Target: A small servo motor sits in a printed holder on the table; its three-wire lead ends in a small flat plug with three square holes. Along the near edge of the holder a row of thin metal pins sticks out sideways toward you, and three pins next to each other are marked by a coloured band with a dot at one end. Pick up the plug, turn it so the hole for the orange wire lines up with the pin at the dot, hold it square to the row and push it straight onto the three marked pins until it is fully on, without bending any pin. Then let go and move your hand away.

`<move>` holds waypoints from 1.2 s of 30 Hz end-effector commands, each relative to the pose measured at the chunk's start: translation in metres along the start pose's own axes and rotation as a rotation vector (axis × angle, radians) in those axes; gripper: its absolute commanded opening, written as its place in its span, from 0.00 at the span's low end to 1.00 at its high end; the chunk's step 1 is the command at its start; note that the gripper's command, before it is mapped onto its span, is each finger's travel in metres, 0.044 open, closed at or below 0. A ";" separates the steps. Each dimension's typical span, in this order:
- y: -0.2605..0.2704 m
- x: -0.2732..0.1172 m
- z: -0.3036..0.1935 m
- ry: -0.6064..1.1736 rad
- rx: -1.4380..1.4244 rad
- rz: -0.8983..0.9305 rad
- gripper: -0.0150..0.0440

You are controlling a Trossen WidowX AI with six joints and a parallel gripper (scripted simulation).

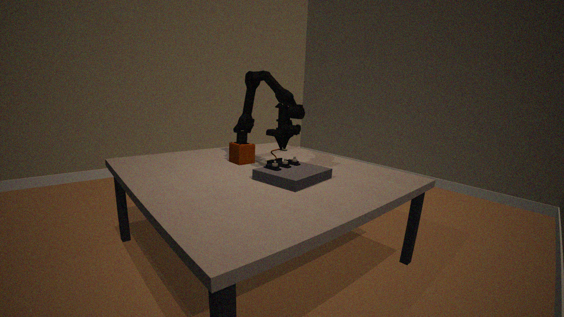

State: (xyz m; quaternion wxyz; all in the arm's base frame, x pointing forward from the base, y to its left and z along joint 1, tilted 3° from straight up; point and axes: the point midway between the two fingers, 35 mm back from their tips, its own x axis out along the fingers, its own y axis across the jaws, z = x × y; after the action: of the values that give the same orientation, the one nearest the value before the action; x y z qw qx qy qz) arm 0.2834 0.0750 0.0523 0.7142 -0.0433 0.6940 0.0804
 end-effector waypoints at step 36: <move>-0.066 0.049 -0.078 0.016 -0.072 -0.004 0.25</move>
State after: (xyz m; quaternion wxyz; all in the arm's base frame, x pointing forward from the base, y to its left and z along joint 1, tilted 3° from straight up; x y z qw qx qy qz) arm 0.2161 -0.0020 -0.0008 0.7072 -0.0716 0.6957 0.1042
